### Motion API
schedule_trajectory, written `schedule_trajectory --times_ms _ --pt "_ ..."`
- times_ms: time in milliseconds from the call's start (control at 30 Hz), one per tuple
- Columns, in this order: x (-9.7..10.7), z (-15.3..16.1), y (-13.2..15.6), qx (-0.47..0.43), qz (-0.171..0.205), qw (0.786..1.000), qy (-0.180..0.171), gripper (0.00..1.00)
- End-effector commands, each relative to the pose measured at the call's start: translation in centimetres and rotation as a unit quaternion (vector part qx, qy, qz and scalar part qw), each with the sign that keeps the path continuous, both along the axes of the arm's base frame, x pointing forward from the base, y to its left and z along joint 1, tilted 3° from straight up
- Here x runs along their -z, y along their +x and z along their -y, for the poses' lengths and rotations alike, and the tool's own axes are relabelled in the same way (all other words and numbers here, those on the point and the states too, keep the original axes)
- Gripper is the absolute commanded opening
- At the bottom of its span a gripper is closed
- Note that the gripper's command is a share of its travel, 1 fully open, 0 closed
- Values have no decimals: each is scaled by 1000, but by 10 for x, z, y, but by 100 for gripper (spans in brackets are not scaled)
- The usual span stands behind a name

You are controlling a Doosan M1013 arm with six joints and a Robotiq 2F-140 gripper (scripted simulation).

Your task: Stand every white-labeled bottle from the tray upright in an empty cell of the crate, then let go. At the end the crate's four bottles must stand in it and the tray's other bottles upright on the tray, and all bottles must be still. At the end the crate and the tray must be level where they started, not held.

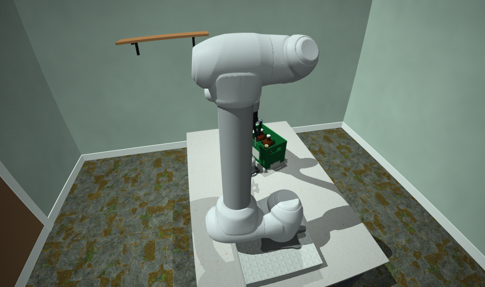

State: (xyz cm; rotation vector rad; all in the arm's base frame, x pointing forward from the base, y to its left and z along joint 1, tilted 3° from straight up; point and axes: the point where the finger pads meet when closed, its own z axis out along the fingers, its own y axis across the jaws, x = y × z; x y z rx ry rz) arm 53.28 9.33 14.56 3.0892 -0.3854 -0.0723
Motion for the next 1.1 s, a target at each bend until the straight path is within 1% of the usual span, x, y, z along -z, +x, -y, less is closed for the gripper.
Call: schedule_trajectory --times_ms 0,800,1067 --pt "3 0 0 0 0 1000 0 38" --pt "32 1 -1 0 0 1000 0 38" --pt "37 1 -2 0 0 1000 0 38"
